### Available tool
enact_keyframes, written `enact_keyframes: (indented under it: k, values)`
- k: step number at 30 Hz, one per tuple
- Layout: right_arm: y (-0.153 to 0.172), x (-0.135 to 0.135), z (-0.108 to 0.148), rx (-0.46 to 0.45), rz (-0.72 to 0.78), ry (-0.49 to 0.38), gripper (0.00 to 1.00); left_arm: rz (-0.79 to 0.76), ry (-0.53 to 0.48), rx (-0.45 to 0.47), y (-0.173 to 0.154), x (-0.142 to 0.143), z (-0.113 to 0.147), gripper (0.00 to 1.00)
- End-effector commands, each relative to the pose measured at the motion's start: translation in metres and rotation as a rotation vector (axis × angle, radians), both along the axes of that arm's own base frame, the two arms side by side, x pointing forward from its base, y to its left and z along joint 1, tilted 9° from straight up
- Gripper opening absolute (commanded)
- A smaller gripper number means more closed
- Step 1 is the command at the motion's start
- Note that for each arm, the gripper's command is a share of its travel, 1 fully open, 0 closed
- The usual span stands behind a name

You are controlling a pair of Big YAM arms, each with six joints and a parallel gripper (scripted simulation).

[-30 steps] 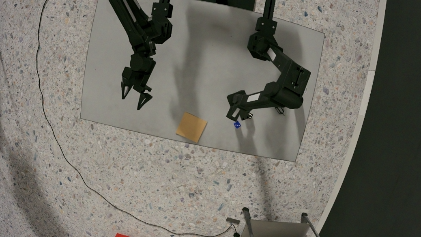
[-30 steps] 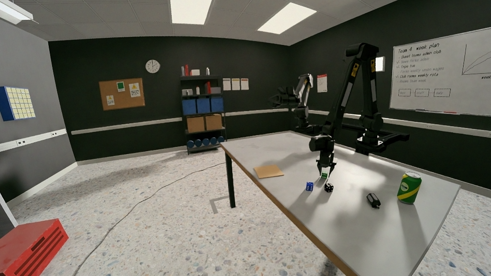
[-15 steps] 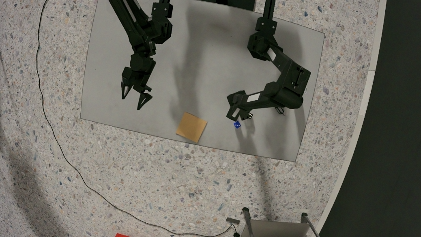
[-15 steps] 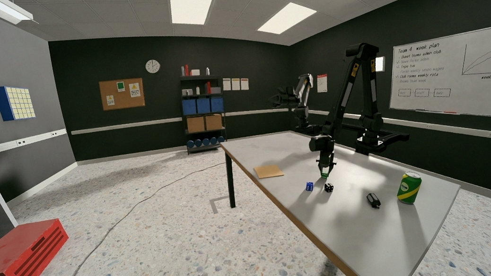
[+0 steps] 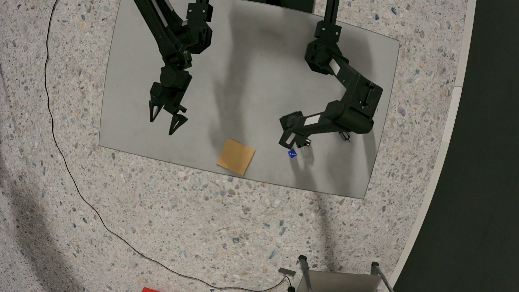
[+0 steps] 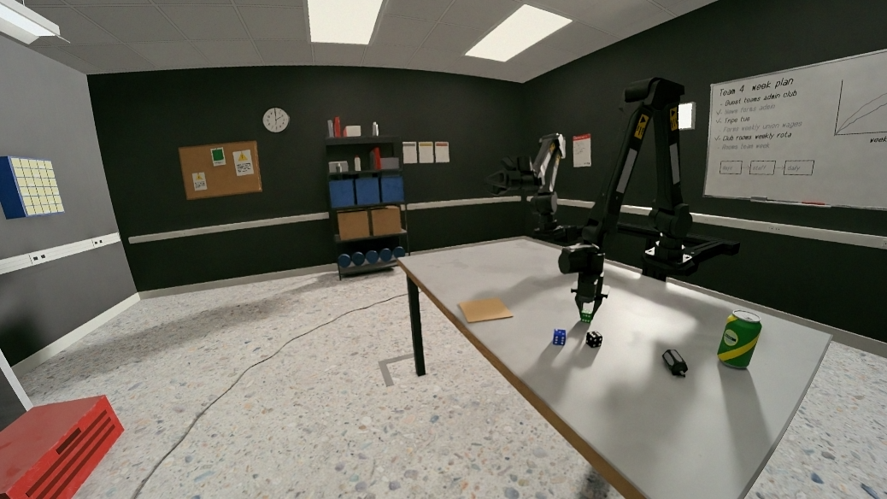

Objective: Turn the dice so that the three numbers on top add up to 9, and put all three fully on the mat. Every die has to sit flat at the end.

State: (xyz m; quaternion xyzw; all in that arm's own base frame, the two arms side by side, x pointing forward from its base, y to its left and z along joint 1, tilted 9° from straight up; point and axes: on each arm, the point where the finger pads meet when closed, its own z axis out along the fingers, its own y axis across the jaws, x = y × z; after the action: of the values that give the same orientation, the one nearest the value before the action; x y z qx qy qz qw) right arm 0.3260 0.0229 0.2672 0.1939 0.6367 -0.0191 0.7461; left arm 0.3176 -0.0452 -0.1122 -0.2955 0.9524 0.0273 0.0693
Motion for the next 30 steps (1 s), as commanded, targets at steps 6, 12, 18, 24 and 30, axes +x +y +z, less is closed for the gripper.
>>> enact_keyframes:
  k: [6,12,18,24,30]
  values:
    - [0.000,0.001,0.003,0.003,0.000,-0.007,1.00,0.007,-0.014,-0.004,0.003,0.009,0.002,0.26]
    - [0.000,0.001,0.003,0.003,0.000,-0.007,1.00,0.007,-0.014,-0.004,0.003,0.009,0.002,0.26]
    - [0.000,0.001,0.003,0.003,0.000,-0.007,1.00,0.007,-0.014,-0.004,0.003,0.009,0.002,0.26]
    - [0.000,0.001,0.003,0.003,0.000,-0.007,1.00,0.016,-0.011,-0.005,0.000,0.001,0.020,0.26]
    - [0.000,0.001,0.003,0.003,0.000,-0.007,1.00,0.002,-0.032,-0.009,-0.009,0.009,0.050,0.26]
